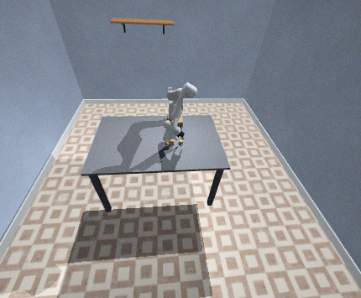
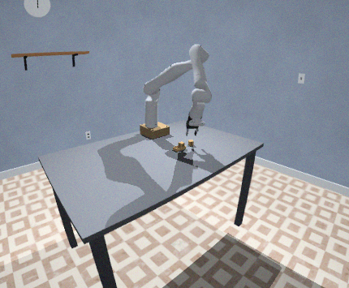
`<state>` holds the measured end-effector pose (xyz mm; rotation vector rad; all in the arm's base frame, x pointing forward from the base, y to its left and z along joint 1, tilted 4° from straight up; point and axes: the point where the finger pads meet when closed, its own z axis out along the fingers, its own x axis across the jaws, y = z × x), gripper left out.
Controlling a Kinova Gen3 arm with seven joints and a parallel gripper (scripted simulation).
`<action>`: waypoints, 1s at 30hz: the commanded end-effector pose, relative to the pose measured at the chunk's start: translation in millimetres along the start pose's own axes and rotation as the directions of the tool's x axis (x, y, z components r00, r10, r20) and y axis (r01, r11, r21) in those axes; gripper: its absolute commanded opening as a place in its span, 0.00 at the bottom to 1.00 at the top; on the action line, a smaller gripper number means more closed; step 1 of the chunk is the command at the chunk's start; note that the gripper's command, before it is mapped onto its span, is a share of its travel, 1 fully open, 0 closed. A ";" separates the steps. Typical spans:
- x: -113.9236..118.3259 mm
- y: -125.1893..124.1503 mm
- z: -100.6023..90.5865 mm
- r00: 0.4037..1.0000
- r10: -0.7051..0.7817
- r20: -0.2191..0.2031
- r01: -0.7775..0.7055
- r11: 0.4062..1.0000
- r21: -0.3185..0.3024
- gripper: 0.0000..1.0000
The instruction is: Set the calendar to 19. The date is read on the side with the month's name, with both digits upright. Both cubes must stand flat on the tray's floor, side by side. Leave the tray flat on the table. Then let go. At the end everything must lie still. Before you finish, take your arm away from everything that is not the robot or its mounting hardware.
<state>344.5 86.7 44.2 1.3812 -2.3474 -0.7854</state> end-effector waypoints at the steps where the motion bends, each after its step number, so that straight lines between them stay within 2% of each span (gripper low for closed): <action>1: -5.1 7.7 -1.4 1.000 -0.014 0.001 0.014 0.999 0.036 1.00; 7: -4.6 8.9 -1.8 1.000 -0.013 0.002 0.013 0.992 0.127 1.00; 9: -4.6 8.9 -1.8 1.000 -0.013 0.002 0.013 0.992 0.127 1.00; 13: -3.8 9.8 -2.2 1.000 -0.013 0.003 0.013 0.986 0.165 1.00; 26: -3.7 10.1 -2.3 1.000 -0.013 0.003 0.012 0.982 0.187 1.00; 30: -4.4 10.0 -1.6 1.000 -0.014 0.002 0.013 0.977 0.214 1.00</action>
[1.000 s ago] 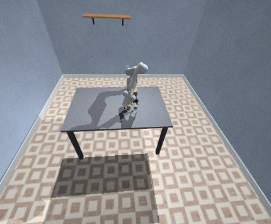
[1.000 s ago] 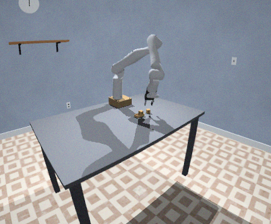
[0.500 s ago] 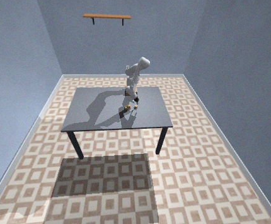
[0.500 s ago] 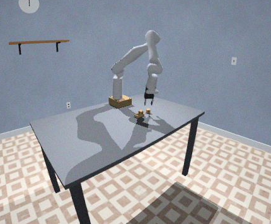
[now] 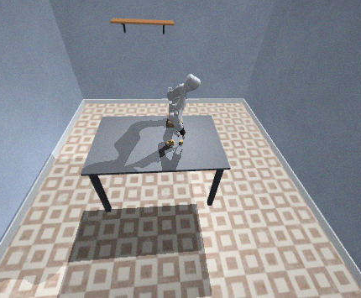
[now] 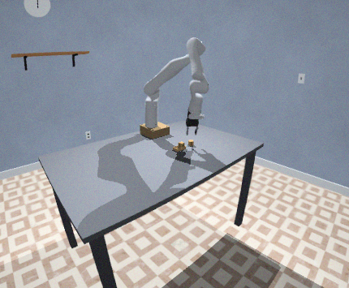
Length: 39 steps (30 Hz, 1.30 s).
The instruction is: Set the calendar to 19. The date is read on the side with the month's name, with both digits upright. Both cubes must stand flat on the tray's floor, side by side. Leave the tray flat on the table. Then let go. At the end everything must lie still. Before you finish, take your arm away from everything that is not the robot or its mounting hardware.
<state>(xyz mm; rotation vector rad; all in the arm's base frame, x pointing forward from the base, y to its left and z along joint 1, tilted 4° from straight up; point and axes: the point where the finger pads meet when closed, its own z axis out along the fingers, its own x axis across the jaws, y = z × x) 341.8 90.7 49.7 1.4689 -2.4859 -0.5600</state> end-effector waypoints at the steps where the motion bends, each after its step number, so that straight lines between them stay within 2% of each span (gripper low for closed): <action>1: -2.5 3.2 -0.3 1.000 -0.007 0.001 0.007 1.000 0.019 1.00; 11: -3.2 4.5 0.3 1.000 -0.007 0.000 0.007 0.988 0.157 1.00; 13: -3.2 4.5 0.3 1.000 -0.007 0.000 0.007 0.988 0.157 1.00; 19: -1.8 5.7 -0.6 1.000 -0.006 0.001 0.006 0.976 0.217 1.00; 33: -1.5 6.1 -0.7 1.000 -0.006 0.002 0.006 0.971 0.239 1.00; 39: -3.3 6.1 0.7 1.000 -0.008 0.002 0.007 0.961 0.277 1.00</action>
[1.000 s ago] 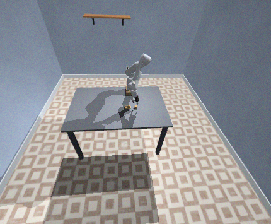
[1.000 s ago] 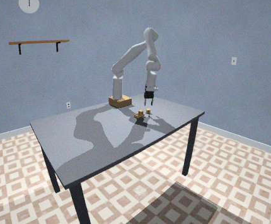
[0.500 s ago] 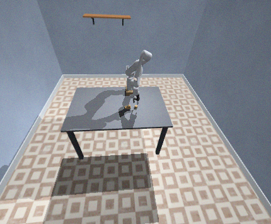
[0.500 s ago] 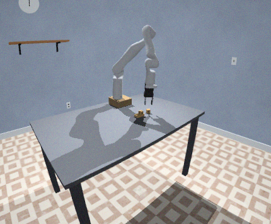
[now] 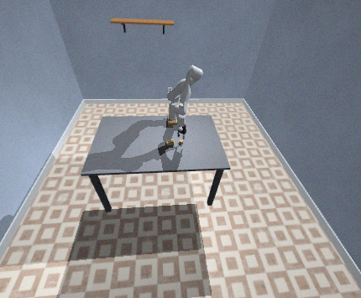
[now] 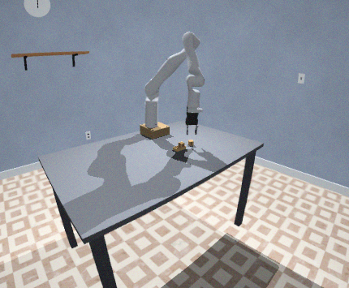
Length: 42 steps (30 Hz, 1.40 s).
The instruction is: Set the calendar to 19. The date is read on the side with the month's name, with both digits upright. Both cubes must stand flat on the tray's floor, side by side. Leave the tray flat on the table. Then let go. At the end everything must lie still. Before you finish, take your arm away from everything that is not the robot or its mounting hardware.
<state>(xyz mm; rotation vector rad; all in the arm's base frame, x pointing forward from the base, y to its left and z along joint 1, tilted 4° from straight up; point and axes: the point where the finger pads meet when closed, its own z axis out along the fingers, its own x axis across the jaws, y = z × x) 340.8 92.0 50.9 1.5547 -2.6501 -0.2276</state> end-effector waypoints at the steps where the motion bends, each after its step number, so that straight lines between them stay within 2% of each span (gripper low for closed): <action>1: -3.0 4.5 0.2 1.000 -0.010 0.001 0.010 1.000 0.018 1.00; 6: -4.2 5.2 1.2 1.000 -0.011 0.002 0.011 0.997 0.081 1.00; 8: -4.2 5.2 1.2 1.000 -0.011 0.002 0.011 0.997 0.081 1.00; 15: -3.0 6.3 0.4 1.000 -0.010 0.001 0.010 0.986 0.169 1.00; 20: -1.3 6.8 -0.9 1.000 -0.009 0.001 0.009 0.978 0.209 1.00; 42: -0.5 7.0 -1.4 1.000 -0.009 0.001 0.008 0.975 0.222 1.00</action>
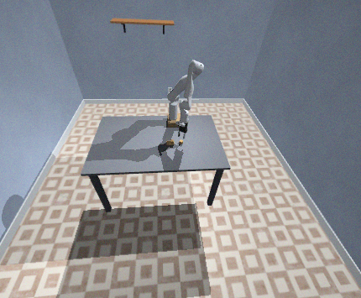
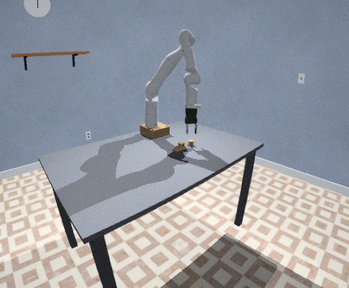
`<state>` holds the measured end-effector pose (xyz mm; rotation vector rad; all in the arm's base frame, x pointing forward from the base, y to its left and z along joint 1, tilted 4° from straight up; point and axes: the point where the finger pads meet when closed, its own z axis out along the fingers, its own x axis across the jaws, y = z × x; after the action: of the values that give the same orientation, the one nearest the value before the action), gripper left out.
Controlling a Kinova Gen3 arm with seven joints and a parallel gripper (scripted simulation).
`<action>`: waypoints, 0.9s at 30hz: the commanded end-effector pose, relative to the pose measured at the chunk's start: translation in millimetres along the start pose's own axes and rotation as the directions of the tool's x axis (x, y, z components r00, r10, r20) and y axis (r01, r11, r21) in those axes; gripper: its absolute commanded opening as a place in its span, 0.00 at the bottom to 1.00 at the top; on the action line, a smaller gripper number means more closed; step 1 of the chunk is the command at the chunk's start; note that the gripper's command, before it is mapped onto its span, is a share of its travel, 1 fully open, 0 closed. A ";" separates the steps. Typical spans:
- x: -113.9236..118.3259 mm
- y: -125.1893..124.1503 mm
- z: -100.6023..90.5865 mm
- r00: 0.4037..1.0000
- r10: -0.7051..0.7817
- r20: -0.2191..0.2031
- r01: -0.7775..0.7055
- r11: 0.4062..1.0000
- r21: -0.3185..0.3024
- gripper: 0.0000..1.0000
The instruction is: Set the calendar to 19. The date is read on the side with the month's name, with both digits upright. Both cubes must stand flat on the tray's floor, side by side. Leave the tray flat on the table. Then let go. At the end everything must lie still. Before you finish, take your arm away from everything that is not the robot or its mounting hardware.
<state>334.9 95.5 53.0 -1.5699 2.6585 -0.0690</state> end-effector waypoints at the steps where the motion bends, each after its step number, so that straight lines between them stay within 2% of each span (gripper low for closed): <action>1: -0.3 -0.2 -0.3 1.000 0.000 0.001 0.000 1.000 0.000 1.00; 17: 0.8 -0.7 -0.2 0.999 0.045 0.000 -0.045 0.999 -0.001 1.00; 27: 5.3 -2.3 0.2 0.970 0.244 -0.008 -0.244 0.970 -0.005 1.00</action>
<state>334.2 90.3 53.6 -1.2615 2.8177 -0.0484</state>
